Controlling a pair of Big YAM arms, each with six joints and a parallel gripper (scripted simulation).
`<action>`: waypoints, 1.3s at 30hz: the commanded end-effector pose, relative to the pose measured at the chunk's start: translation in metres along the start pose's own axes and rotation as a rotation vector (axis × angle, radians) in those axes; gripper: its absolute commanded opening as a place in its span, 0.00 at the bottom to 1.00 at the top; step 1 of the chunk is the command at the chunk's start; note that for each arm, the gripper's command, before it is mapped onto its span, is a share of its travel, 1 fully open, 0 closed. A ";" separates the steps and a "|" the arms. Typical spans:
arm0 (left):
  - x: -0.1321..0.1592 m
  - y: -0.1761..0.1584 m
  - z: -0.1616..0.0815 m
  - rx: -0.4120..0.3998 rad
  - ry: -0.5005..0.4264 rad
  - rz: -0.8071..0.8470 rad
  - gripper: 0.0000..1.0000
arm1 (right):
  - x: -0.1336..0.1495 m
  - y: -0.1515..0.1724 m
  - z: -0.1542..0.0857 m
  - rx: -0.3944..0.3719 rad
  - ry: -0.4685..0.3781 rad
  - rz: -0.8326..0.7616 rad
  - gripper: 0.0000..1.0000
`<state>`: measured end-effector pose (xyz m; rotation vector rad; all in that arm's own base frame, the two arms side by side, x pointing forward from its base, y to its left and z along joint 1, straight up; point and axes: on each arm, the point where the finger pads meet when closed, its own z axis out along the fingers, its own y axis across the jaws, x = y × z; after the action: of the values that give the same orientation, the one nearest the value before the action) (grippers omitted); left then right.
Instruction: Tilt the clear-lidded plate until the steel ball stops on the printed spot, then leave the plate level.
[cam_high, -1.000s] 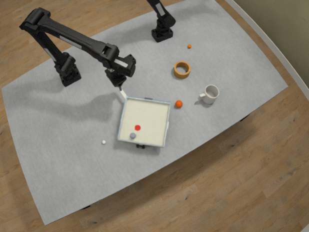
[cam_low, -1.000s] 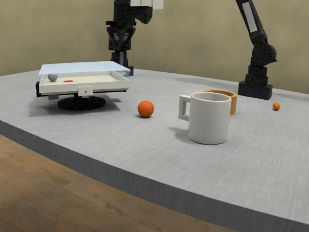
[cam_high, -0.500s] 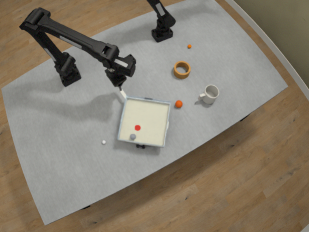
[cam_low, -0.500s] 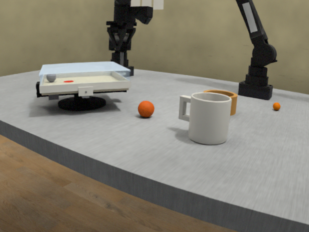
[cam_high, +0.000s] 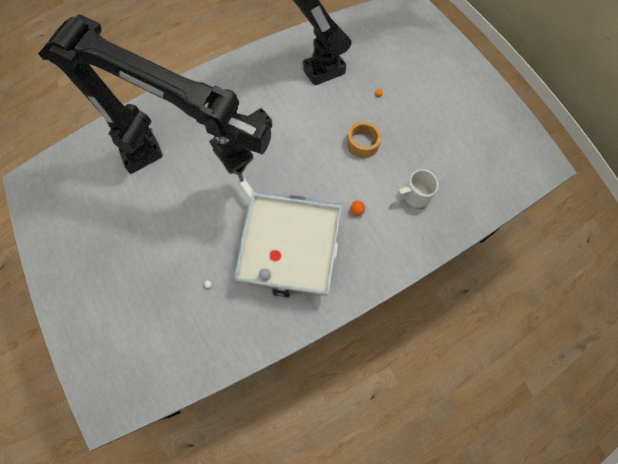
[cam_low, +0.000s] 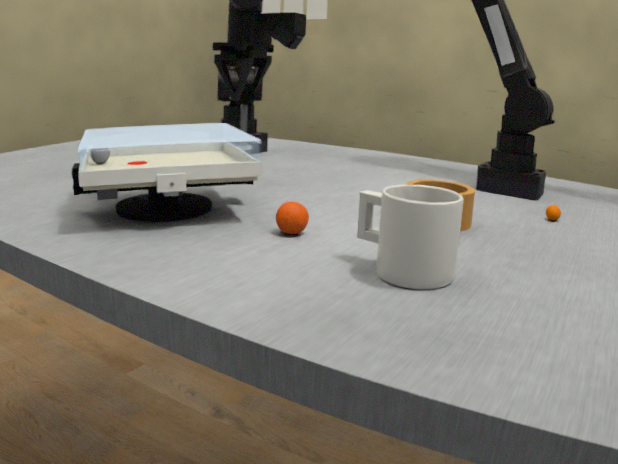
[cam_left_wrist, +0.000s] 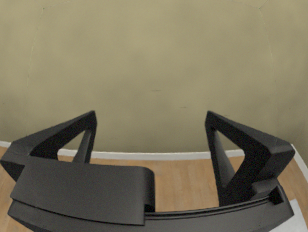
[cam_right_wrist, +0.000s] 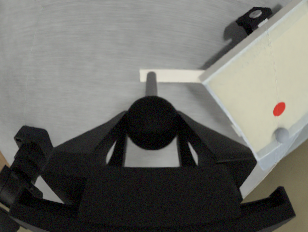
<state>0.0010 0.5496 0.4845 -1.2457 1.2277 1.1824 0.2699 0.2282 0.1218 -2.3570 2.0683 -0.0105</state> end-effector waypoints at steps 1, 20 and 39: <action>-0.016 0.007 -0.005 -0.009 -0.039 0.013 1.00 | -0.011 0.002 0.012 -0.010 -0.005 0.000 0.00; -0.016 0.007 -0.005 -0.009 -0.039 0.013 1.00 | -0.020 -0.006 0.003 0.010 -0.018 0.000 0.00; -0.016 0.007 -0.005 -0.009 -0.039 0.013 1.00 | -0.029 -0.018 -0.011 0.037 -0.037 0.000 0.00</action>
<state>0.0010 0.5496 0.4845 -1.2457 1.2277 1.1824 0.2697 0.2283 0.1215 -2.3563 2.0712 -0.0171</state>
